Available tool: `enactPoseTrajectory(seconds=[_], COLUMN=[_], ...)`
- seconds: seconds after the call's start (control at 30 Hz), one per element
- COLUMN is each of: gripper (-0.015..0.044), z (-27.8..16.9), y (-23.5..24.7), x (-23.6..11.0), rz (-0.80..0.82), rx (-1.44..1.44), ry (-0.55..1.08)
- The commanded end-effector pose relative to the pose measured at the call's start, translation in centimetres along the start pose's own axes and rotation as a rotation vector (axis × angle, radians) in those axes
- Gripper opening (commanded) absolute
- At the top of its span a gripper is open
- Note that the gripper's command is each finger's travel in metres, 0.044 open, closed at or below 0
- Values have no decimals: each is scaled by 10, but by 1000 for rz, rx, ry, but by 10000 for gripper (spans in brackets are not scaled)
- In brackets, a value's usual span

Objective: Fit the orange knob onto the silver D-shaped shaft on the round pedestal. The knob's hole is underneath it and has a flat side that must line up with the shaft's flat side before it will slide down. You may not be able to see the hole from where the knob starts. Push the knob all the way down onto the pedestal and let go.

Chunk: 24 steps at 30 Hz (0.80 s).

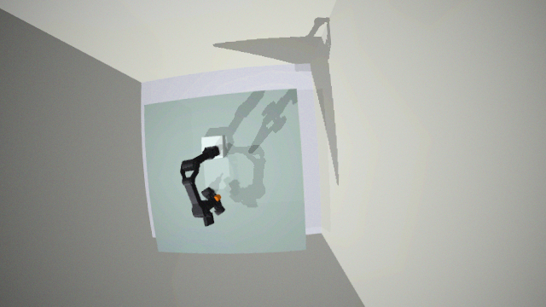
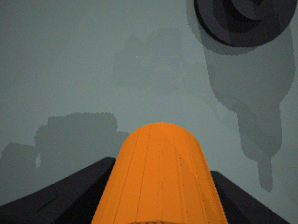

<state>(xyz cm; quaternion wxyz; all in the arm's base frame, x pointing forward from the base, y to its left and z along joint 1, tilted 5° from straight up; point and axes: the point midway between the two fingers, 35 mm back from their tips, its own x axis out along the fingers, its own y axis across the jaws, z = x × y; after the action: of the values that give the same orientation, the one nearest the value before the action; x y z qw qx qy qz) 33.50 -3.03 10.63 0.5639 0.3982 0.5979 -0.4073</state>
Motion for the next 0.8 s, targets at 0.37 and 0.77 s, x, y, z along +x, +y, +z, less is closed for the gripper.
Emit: enactPoseTrajectory(seconds=[0.37, 0.77], gripper=[0, 0], z=[46, 79], y=[-19, -38], x=[13, 23], rz=[-4, -7], rx=[-3, -3], ry=[-7, -10])
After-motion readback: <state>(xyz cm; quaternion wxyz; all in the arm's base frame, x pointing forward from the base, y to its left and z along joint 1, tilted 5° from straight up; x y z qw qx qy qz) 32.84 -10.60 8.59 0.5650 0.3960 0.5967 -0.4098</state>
